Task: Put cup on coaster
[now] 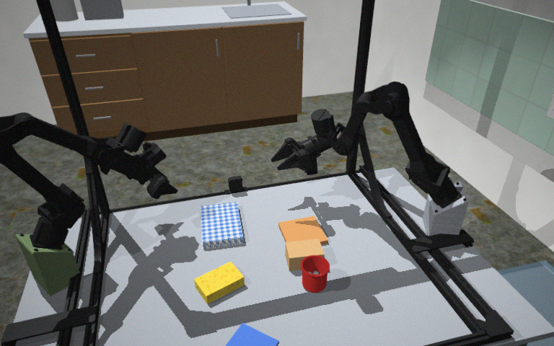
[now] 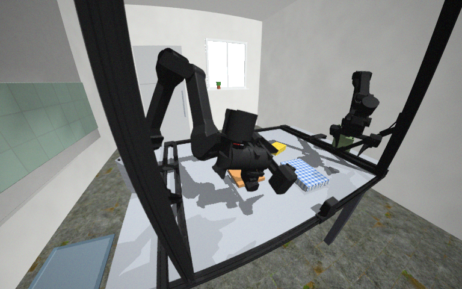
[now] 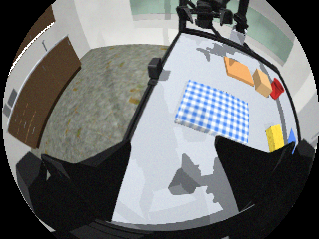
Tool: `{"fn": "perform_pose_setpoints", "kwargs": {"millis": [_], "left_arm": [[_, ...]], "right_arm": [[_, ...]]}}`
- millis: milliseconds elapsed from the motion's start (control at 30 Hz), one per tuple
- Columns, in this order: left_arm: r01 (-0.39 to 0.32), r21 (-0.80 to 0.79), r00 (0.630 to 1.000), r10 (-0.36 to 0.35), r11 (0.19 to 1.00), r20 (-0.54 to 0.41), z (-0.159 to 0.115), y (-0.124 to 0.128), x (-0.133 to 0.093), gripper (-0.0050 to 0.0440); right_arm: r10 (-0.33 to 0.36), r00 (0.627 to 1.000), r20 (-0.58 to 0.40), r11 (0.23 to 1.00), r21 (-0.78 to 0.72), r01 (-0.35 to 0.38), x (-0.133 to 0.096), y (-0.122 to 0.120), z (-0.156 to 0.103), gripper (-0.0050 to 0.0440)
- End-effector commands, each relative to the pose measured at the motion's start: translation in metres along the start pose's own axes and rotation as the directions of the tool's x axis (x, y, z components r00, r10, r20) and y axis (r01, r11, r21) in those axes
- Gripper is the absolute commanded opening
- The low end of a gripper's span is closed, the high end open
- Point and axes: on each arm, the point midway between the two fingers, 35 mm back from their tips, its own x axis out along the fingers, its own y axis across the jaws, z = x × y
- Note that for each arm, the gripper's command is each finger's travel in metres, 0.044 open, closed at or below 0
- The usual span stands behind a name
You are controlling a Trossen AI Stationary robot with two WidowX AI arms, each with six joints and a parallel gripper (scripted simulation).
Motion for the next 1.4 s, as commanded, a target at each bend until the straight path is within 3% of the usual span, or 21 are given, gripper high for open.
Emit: {"fn": "perform_pose_setpoints", "kwargs": {"millis": [0, 533, 567, 700, 800, 900, 1033, 1100, 1367], "left_arm": [[0.0, 0.0, 1.0, 0.0, 1.0, 0.0, 0.0, 0.0, 0.0, 0.04], [0.0, 0.0, 1.0, 0.0, 1.0, 0.0, 0.0, 0.0, 0.0, 0.04], [-0.001, 0.007, 1.0, 0.001, 1.0, 0.001, 0.0, 0.0, 0.001, 0.0376], [-0.019, 0.17, 0.999, 0.014, 0.985, 0.034, 0.007, -0.008, 0.028, 0.028], [-0.046, 0.339, 0.997, 0.022, 0.94, 0.074, 0.012, -0.026, 0.062, 0.0208], [-0.077, 0.435, 0.992, 0.027, 0.897, 0.122, 0.02, -0.039, 0.079, 0.0136], [-0.134, 0.544, 0.979, 0.027, 0.828, 0.2, 0.032, -0.06, 0.1, 0.0135], [-0.134, 0.544, 0.979, 0.027, 0.828, 0.2, 0.032, -0.06, 0.1, 0.0135], [-0.319, 0.681, 0.91, 0.012, 0.659, 0.415, 0.06, -0.126, 0.132, 0.0135]], "right_arm": [[0.0, 1.0, 0.0, 1.0, 0.0, 0.0, 0.0, 0.0, 0.0, 0.04], [0.0, 1.0, 0.0, 1.0, 0.0, 0.0, 0.0, 0.0, 0.0, 0.04], [0.0, 1.0, 0.0, 1.0, 0.0, 0.0, 0.0, 0.0, 0.0, 0.04], [0.003, 1.0, 0.006, 1.0, 0.003, -0.003, 0.0, 0.001, 0.003, 0.04], [0.008, 1.0, 0.013, 1.0, 0.006, -0.008, 0.0, 0.002, 0.006, 0.04], [0.01, 1.0, 0.018, 1.0, 0.008, -0.01, 0.0, 0.003, 0.008, 0.04], [0.013, 1.0, 0.024, 1.0, 0.011, -0.014, 0.0, 0.004, 0.011, 0.04], [0.013, 1.0, 0.024, 1.0, 0.011, -0.014, 0.0, 0.004, 0.011, 0.04], [0.021, 0.999, 0.038, 1.0, 0.017, -0.022, -0.001, 0.006, 0.017, 0.04]]}}
